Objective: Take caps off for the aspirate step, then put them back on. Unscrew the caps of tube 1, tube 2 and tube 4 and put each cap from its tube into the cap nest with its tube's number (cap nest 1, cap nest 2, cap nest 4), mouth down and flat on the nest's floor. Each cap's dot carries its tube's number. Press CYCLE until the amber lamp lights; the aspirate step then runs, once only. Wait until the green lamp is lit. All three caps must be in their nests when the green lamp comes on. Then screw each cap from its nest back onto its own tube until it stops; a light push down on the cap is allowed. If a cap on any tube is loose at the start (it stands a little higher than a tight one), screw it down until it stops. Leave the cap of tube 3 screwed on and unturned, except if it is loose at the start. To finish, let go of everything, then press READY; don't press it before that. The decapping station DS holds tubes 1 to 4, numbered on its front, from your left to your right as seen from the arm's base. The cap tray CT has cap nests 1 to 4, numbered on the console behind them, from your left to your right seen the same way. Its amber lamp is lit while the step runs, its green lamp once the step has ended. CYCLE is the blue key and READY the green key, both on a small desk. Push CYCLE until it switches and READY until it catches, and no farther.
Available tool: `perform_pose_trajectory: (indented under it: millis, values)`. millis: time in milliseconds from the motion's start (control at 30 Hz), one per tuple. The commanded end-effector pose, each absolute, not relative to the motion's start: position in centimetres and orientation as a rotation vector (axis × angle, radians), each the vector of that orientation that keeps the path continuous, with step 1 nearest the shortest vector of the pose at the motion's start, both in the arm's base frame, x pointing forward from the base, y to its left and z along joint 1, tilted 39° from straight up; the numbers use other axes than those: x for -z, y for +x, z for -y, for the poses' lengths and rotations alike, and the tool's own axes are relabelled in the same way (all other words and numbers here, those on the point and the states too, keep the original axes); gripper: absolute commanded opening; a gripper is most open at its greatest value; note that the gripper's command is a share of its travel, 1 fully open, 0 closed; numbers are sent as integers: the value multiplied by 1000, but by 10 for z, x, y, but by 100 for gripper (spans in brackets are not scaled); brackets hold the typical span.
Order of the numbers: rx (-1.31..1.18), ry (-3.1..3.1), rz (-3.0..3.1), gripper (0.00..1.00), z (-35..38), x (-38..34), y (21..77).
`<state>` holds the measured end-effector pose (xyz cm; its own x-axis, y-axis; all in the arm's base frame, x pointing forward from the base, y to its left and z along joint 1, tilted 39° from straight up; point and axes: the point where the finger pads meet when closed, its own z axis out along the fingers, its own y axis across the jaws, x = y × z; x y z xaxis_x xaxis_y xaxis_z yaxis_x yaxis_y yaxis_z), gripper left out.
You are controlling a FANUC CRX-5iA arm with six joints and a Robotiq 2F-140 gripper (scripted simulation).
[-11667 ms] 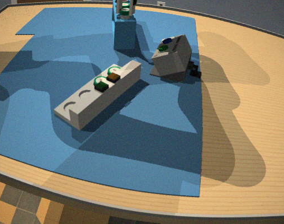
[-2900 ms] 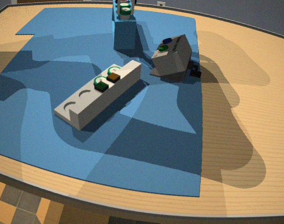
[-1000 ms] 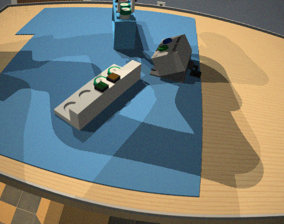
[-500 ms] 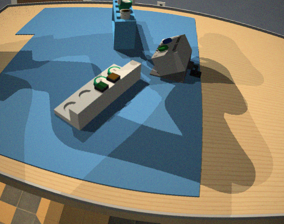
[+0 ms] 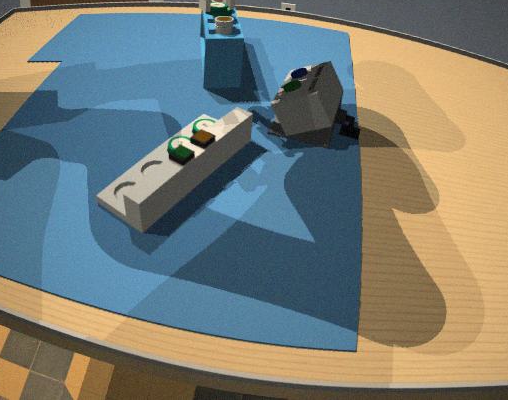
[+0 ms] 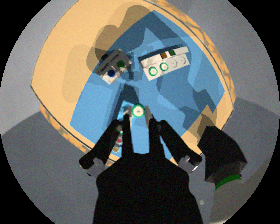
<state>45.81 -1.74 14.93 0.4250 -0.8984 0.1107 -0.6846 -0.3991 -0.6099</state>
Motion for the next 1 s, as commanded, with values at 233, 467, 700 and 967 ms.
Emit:
perform_pose_trajectory:
  millis: [233, 467, 700, 967]
  values:
    - [716, -2507, -747, 0, 66, -127, 450]
    - [716, -2507, -747, 0, 103, -110, 443]
    - [716, -2507, -747, 0, 125, -100, 438]
    - [716, -2507, -747, 0, 170, -80, 430]
